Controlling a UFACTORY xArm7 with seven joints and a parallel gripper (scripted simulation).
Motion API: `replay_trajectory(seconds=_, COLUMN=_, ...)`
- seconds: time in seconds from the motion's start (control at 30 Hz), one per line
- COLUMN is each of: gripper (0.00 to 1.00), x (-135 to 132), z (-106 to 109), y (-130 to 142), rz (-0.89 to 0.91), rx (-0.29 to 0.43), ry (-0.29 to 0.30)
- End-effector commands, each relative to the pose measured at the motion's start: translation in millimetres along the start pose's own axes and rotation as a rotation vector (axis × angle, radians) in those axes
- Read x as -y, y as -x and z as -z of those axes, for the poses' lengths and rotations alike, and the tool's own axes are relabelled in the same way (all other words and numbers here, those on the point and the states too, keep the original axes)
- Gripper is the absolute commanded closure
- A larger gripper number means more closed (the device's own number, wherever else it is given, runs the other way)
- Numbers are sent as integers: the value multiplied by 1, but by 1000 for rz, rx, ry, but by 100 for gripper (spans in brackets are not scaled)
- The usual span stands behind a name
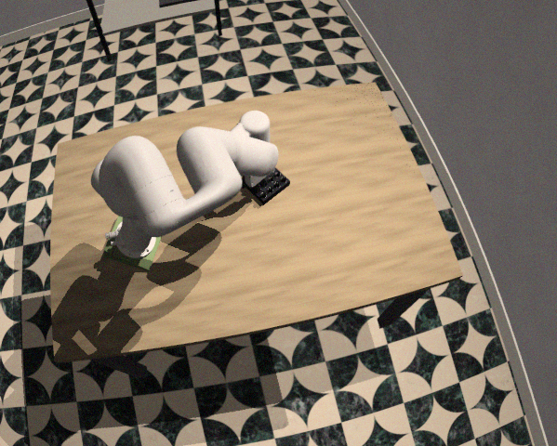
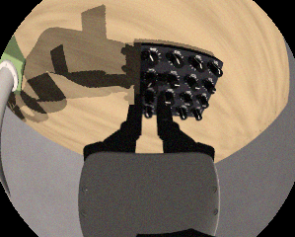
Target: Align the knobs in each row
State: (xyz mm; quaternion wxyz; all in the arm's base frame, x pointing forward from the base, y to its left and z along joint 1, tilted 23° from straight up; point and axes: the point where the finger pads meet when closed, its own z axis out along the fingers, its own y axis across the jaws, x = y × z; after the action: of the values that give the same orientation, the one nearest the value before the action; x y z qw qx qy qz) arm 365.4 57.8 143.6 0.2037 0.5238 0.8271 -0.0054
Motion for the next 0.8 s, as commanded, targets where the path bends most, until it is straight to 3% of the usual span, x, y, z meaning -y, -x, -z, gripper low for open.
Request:
replay_trajectory(seconds=0.0, gripper=81, x=-1, z=1, y=0, rz=0, rx=0, ry=3)
replay_trajectory(seconds=0.77, gripper=81, x=-1, z=1, y=0, rz=0, rx=0, ry=3)
